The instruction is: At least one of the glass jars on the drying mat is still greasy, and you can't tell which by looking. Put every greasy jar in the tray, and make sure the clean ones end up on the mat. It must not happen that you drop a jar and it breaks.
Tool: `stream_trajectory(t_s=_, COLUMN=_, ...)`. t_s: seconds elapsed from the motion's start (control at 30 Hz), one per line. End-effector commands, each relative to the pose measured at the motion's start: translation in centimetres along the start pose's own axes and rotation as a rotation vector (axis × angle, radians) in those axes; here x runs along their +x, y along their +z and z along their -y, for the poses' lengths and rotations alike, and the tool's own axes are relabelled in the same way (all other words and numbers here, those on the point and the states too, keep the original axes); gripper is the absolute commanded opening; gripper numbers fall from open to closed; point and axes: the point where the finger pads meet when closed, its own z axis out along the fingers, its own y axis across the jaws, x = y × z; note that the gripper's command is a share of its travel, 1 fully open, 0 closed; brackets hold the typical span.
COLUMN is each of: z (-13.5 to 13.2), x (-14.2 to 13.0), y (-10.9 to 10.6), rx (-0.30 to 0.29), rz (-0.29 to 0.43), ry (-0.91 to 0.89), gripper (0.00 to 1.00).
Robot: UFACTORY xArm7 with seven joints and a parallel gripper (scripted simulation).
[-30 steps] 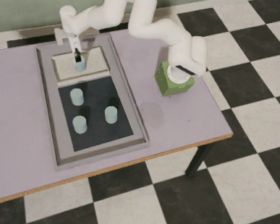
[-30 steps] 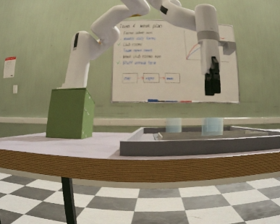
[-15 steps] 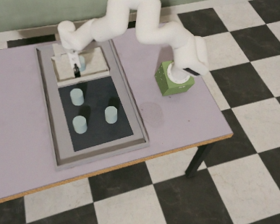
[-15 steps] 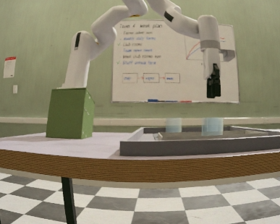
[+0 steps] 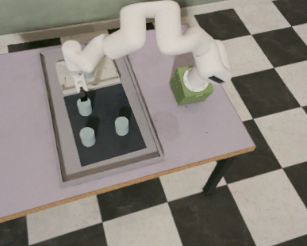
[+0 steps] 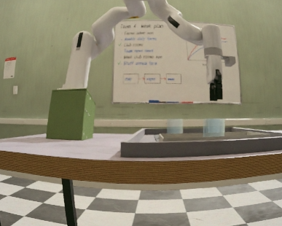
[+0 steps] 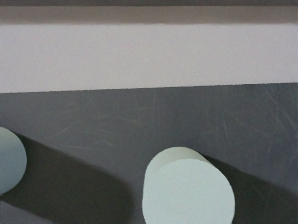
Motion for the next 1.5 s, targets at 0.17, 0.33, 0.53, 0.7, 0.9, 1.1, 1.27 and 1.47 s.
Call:
stream_trajectory(t_s=0.17, z=0.4, x=0.3, y=5.1, rx=-0.005, rz=-0.004, ry=0.003, gripper=1.00)
stream_trajectory(t_s=0.33, z=0.4, x=0.3, y=5.1, rx=-0.005, rz=-0.004, ry=0.003, gripper=1.00)
stream_trajectory(t_s=0.53, z=0.4, x=0.3, y=5.1, rx=-0.005, rz=-0.004, ry=0.003, gripper=1.00)
stream_trajectory(t_s=0.7, z=0.4, x=0.3, y=5.3, rx=-0.005, rz=-0.004, ry=0.003, gripper=1.00)
stream_trajectory(t_s=0.9, z=0.4, x=0.3, y=6.5, rx=-0.005, rz=-0.004, ry=0.003, gripper=1.00)
stream_trajectory(t_s=1.1, z=0.4, x=0.3, y=7.3, rx=-0.005, rz=-0.004, ry=0.003, gripper=1.00)
stream_trajectory(t_s=1.27, z=0.4, x=0.4, y=8.3, rx=-0.005, rz=-0.004, ry=0.003, gripper=1.00)
stream_trajectory(t_s=1.47, z=0.4, x=0.4, y=9.5, rx=-0.005, rz=-0.004, ry=0.003, gripper=1.00)
